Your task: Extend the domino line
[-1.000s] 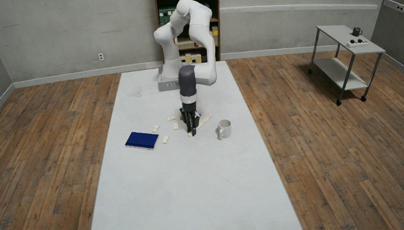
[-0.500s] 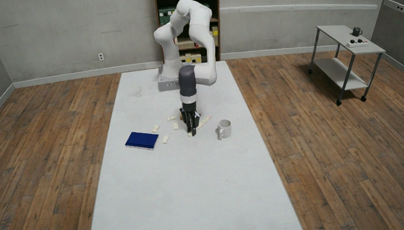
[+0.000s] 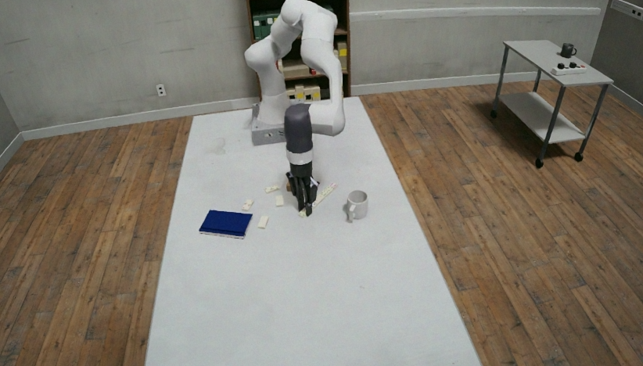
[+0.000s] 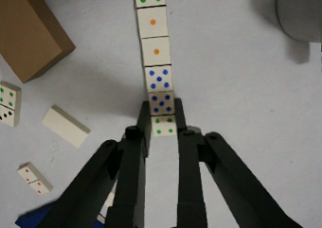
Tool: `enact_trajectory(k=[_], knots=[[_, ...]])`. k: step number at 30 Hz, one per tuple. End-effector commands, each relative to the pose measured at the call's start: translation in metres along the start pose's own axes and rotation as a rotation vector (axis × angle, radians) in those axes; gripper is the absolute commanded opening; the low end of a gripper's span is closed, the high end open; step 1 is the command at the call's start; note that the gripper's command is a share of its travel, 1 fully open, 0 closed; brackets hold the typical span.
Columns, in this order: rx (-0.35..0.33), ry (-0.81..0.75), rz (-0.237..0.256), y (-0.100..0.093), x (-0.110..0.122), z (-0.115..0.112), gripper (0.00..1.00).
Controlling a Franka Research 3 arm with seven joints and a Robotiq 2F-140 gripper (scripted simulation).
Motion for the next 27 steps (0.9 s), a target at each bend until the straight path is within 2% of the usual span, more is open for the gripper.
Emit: enact_trajectory(k=[1, 22, 23, 27], knots=[[-0.001, 0.007, -0.003, -0.0006, 0.0004, 0.0003, 0.23], [-0.001, 0.007, -0.003, -0.0006, 0.0004, 0.0003, 0.23], [-0.001, 0.007, -0.003, -0.0006, 0.0004, 0.0003, 0.33], [-0.001, 0.007, -0.003, -0.0006, 0.0004, 0.0003, 0.33]])
Point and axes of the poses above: the point where the finger pads meet when closed, its own y axis out along the fingers, its own x axis across the jaws, z = x × y, the point moved 9 cm from there along -y, back along the fingers, and after that the axes turned 6 degrees about y, right-handed, at the moved point
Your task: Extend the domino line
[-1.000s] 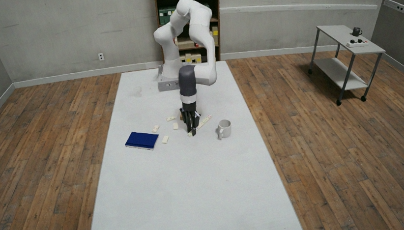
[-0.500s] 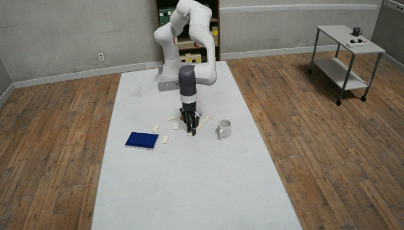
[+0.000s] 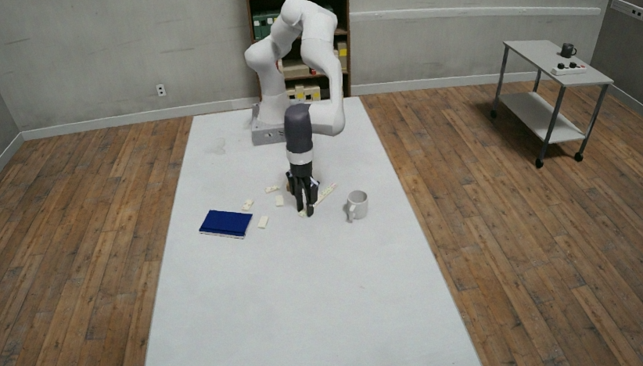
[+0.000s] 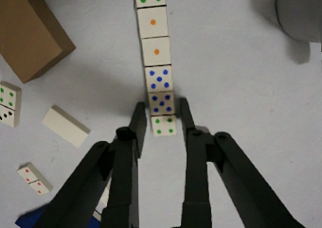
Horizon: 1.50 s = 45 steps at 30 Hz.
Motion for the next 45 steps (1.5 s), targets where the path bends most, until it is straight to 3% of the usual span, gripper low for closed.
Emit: enact_trajectory(k=[1, 15, 31, 45], knots=[[-0.001, 0.007, -0.003, -0.001, 0.001, 0.000, 0.33], [-0.001, 0.007, -0.003, -0.002, 0.001, 0.001, 0.33], [-0.001, 0.007, -0.003, -0.035, -0.002, 0.026, 0.33], [-0.001, 0.007, -0.003, -0.036, -0.002, 0.027, 0.33]])
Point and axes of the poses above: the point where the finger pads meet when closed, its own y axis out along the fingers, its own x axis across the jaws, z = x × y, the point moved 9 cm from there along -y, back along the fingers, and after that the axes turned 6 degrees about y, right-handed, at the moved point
